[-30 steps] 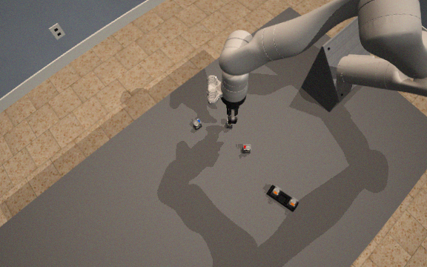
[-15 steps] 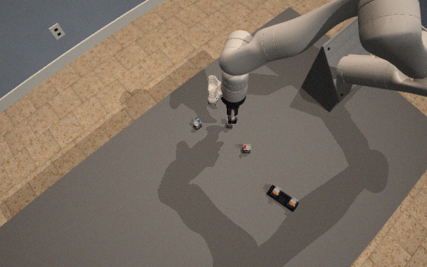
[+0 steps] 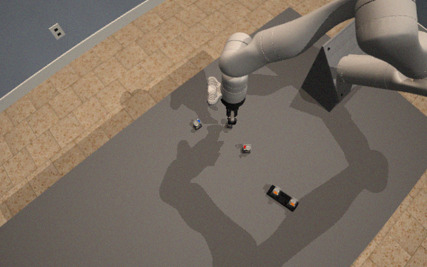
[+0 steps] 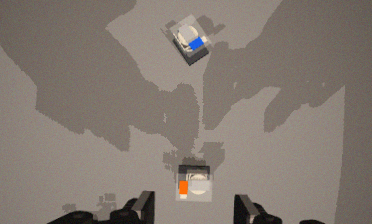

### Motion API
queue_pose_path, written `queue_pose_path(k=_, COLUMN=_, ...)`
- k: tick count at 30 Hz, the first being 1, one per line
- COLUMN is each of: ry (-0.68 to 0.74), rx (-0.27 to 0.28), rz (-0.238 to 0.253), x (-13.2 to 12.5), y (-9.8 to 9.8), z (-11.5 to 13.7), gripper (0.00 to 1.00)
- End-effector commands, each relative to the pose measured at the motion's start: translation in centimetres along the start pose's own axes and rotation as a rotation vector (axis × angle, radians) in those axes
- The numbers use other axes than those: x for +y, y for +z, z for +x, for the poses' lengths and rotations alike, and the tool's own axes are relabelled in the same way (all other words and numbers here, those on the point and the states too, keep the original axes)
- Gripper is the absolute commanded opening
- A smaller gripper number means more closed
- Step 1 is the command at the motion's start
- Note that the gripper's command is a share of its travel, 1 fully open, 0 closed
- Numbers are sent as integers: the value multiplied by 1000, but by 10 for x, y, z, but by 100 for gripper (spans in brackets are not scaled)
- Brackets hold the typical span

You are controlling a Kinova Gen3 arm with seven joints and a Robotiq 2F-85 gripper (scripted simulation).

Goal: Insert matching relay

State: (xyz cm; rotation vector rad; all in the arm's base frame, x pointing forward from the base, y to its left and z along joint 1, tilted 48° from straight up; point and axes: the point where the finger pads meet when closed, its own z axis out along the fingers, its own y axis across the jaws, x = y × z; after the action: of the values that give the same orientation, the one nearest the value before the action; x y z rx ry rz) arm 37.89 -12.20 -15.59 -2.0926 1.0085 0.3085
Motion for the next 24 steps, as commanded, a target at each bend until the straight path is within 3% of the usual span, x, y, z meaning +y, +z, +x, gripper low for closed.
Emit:
queue_pose_path(k=1, ry=0, rx=-1, rz=0, x=0, y=3, z=0, gripper=53)
queue_pose_path(k=24, ry=0, rx=-1, rz=0, x=0, y=27, z=1, gripper=53)
